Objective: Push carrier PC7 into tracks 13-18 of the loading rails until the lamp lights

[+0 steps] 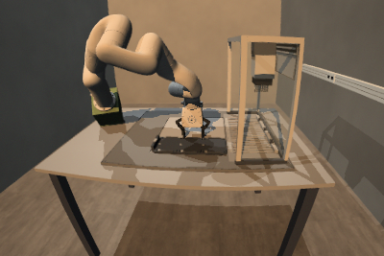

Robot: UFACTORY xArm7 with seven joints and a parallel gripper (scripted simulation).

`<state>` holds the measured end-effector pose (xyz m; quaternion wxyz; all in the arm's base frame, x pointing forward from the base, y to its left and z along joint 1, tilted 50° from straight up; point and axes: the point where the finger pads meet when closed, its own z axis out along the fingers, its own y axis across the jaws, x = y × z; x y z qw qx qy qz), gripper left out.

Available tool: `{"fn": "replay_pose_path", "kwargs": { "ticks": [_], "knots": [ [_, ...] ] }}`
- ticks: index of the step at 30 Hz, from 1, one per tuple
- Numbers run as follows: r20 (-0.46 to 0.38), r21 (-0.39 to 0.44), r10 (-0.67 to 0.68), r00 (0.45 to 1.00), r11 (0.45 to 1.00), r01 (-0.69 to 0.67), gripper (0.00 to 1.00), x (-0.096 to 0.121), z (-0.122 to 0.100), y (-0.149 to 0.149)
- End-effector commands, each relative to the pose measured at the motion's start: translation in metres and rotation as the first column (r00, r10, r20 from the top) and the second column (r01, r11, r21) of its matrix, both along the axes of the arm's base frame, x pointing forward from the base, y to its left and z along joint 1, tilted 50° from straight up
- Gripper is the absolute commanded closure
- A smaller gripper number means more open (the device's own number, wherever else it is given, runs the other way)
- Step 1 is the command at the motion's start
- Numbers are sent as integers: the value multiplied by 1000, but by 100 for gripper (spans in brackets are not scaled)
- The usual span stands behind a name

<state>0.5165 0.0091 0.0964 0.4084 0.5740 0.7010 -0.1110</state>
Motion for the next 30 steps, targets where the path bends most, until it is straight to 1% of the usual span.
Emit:
{"fn": "replay_pose_path", "kwargs": {
  "ticks": [1, 30],
  "knots": [
    [2, 2, 4, 1000, 1000, -4, 0, 1, 1, 2],
    [2, 2, 3, 1000, 1000, -4, 0, -18, 27, 28]
  ]
}}
